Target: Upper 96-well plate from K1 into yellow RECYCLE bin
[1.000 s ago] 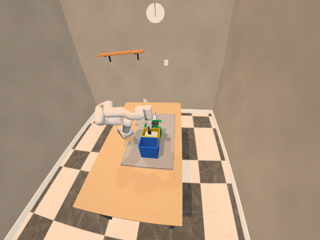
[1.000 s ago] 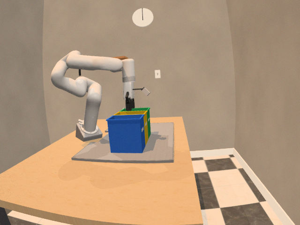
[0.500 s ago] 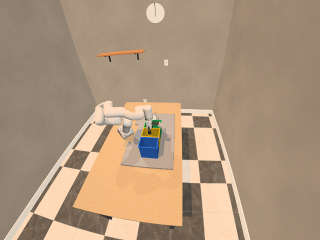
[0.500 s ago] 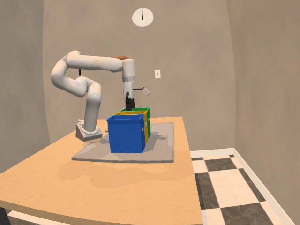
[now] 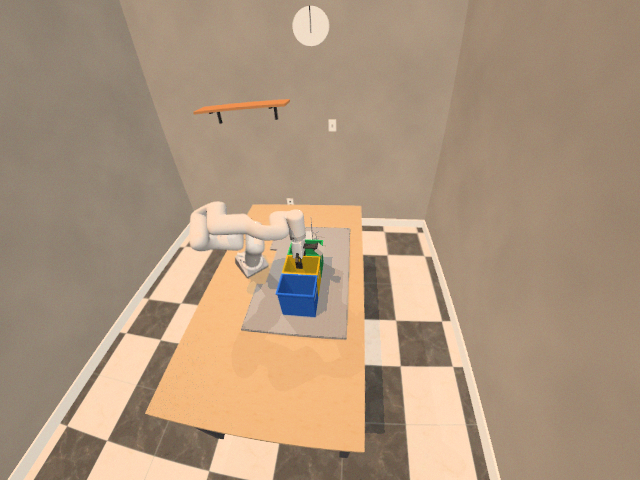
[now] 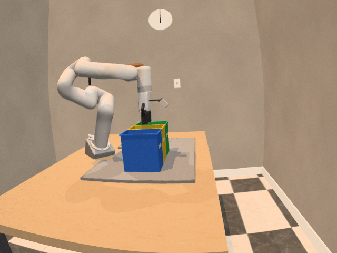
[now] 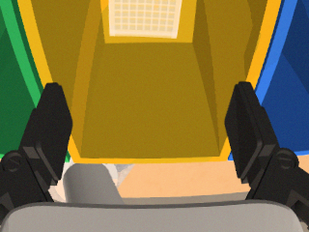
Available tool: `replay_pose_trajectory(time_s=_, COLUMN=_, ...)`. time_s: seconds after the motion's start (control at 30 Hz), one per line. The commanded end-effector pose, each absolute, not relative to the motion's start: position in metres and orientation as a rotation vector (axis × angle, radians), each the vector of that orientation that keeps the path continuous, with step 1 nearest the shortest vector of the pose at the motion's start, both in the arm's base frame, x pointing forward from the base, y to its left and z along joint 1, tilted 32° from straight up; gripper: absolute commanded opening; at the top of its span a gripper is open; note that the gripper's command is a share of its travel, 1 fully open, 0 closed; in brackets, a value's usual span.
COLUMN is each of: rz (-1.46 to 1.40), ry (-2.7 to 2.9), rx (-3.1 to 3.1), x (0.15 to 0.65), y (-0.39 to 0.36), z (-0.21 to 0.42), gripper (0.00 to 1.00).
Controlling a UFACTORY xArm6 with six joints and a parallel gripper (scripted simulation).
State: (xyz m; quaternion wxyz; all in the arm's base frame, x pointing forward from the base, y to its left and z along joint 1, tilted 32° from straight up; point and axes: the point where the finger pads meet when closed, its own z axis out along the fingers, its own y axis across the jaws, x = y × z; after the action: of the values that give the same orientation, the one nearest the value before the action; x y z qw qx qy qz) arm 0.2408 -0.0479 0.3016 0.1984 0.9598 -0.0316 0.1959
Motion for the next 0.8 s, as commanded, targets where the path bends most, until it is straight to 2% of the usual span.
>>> replay_pose_trajectory(time_s=0.0, rz=0.552, ry=-0.089, rx=2.685, x=0.239, y=-0.046, z=0.307, gripper=1.0)
replay_pose_trajectory(time_s=0.77, rz=0.552, ry=-0.089, rx=2.686, x=0.227, y=-0.032, z=0.337, gripper=1.0)
